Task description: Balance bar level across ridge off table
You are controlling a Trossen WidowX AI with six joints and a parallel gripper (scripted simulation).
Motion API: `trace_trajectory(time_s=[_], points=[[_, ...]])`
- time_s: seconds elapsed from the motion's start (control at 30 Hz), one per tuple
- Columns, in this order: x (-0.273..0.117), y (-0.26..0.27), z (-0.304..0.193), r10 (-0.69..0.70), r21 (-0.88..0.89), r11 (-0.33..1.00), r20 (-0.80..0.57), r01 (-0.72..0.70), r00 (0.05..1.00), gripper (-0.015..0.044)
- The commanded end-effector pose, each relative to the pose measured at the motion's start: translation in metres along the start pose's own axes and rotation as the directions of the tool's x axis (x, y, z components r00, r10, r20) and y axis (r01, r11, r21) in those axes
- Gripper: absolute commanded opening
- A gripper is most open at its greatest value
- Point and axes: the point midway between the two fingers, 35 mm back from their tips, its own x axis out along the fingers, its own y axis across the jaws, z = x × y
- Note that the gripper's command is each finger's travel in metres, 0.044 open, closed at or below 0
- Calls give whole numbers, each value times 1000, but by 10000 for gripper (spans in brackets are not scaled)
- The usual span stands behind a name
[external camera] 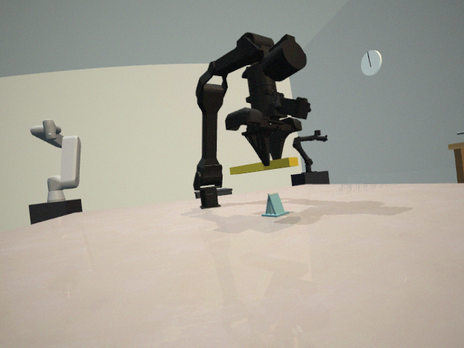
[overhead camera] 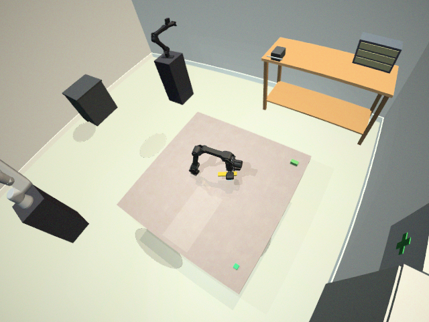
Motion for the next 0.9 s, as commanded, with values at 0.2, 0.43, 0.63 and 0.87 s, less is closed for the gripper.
trace_trajectory(time_s=[0.2, 0.43, 0.63, 0.87], points=[[1, 16, 10, -2, 67, 998, 1, 1, 1000, 0], [12, 17, 11, -1, 68, 998, 1, 1, 1000, 0], [22, 16, 11, -1, 70, 998, 1, 1, 1000, 0], [33, 16, 11, -2, 72, 997, 1, 1, 1000, 0]])
